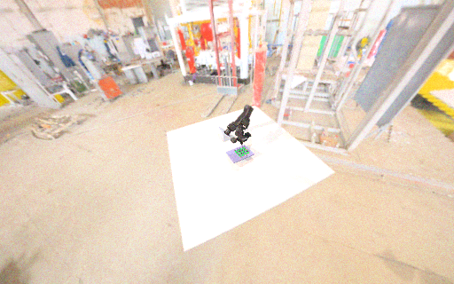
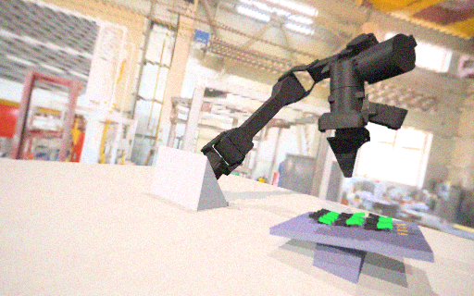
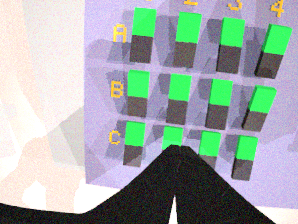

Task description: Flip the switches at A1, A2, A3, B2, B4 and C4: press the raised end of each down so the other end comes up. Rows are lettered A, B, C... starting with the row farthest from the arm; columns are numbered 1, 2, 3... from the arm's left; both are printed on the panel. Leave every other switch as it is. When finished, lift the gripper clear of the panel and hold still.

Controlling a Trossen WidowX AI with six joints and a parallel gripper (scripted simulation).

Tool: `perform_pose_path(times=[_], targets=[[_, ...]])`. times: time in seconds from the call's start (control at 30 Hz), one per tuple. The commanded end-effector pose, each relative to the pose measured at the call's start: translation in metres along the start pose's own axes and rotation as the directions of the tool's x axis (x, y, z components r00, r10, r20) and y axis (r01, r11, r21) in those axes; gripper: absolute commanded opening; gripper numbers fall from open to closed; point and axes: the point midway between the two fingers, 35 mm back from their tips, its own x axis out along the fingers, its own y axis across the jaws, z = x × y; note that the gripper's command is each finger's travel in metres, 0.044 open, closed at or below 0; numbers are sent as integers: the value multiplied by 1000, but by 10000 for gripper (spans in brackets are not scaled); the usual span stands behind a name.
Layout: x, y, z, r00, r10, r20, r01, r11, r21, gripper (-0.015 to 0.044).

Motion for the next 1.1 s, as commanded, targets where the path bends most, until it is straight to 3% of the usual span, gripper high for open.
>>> perform_pose_path(times=[0.0, 0.13, 1.07], targets=[[8, 0, -5, 1000, -3, 4, 3, 1000, 0, 0], [35, 0, -6, 1000, -1, 25, 1, 1000, -1, 0], [59, 0, -6, 1000, 0, 26, 0, 1000, -1, 0]])
